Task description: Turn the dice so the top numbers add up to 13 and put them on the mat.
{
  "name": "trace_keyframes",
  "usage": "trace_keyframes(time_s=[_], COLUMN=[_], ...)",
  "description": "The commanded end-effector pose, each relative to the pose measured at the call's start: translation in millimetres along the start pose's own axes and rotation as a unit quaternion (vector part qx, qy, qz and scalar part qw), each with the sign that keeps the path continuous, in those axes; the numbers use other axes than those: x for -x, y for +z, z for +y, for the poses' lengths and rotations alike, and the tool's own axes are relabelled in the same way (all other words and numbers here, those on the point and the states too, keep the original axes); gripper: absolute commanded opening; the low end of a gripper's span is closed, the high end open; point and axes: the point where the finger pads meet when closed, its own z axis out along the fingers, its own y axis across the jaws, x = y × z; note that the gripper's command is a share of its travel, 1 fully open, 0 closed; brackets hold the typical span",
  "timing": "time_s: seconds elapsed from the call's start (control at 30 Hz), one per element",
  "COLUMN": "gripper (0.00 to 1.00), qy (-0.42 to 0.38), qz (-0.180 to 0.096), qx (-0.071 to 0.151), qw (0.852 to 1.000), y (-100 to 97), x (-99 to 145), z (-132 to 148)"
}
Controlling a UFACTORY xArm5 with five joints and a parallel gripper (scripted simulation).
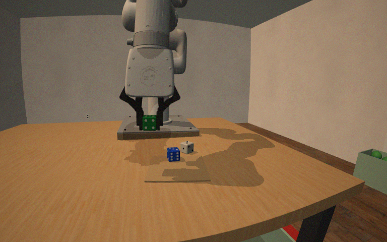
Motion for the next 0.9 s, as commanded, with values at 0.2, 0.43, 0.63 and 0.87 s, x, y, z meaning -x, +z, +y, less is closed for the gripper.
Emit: trace_keyframes(time_s=[0.2,0.43,0.63,0.87], gripper=[0.27,0.27,0.27,0.27], qy=[-0.057,-0.057,-0.057,-0.057], qz=[-0.004,-0.004,-0.004,-0.004], qx=[0.002,0.002,0.002,0.002], qw=[0.998,0.998,0.998,0.998], y=[-5.5,-5.5,-4.4,10.6], x=[-8.7,-8.7,-8.6,-8.5], z=[60.9,60.9,60.9,61.2])
